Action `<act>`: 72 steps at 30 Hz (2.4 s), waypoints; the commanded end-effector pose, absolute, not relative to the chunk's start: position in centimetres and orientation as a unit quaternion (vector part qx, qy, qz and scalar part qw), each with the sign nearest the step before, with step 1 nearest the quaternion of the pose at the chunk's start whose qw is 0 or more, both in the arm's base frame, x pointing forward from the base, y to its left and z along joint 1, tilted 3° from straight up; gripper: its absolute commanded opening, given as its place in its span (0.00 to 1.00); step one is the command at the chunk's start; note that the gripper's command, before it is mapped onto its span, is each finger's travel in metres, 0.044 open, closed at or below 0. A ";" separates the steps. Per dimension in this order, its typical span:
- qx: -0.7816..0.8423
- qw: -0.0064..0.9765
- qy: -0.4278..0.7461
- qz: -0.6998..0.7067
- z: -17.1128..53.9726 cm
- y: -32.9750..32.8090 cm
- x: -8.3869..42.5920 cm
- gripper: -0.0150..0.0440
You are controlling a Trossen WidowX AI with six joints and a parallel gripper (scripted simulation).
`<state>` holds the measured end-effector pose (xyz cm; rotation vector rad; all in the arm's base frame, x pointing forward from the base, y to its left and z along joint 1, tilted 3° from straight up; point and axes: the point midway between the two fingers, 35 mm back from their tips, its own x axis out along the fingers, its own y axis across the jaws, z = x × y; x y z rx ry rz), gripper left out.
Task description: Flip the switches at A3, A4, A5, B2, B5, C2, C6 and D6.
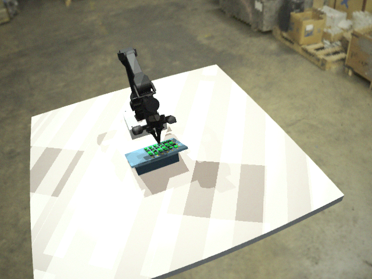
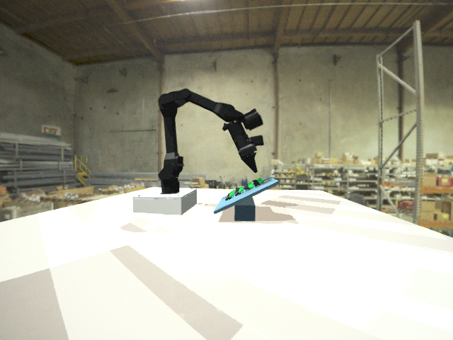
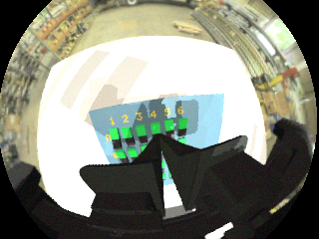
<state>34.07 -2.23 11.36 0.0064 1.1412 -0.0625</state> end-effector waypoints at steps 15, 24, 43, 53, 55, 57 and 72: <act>0.003 0.839 0.543 -0.026 10.0 -2.3 34.6 0.25; 0.003 0.839 0.543 -0.026 9.7 -2.3 34.7 0.25; 0.003 0.839 0.543 -0.026 8.7 -2.3 35.2 0.25; 0.003 0.839 0.543 -0.026 8.7 -2.3 35.2 0.25; 0.003 0.839 0.543 -0.026 8.7 -2.3 35.2 0.25; 0.003 0.839 0.543 -0.026 8.7 -2.3 35.2 0.25; 0.003 0.839 0.543 -0.026 8.7 -2.3 35.2 0.25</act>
